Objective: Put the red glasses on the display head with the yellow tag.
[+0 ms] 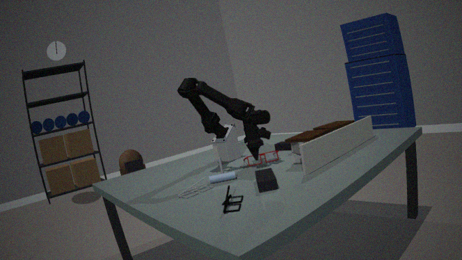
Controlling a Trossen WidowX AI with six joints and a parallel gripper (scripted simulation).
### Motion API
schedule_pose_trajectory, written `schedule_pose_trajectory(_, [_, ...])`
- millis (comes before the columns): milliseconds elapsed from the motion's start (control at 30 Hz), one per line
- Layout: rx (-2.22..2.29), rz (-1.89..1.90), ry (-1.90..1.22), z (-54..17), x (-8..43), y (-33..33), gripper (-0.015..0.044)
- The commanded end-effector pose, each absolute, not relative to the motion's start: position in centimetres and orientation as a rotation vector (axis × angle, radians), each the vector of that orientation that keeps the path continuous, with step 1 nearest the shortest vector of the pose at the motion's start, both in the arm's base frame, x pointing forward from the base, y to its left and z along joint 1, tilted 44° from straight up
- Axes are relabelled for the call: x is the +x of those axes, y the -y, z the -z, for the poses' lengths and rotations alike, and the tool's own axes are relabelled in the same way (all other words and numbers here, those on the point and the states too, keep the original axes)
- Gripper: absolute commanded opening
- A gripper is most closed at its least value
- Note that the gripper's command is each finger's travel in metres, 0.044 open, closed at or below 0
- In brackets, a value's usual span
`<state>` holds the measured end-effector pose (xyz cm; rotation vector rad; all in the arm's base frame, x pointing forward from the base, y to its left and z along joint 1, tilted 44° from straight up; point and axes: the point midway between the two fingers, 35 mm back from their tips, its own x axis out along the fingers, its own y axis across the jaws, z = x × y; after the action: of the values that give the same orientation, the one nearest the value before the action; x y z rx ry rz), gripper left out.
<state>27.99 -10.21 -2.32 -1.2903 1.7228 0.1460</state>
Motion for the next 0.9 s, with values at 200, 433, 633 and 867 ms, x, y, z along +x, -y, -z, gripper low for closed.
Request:
schedule_pose_trajectory(200, [-1.29, -0.146, -1.724, 2.3, 27.8, 10.0, 0.0108])
schedule_pose_trajectory(433, [-1.293, -0.148, -1.726, 2.2, 27.4, 9.6, 0.0108])
schedule_pose_trajectory(633, [-1.295, -0.149, -1.728, 2.2, 27.0, 9.2, 0.0108])
schedule_pose_trajectory(867, [-1.295, -0.151, -1.728, 0.5, 27.4, 7.8, 0.0108])
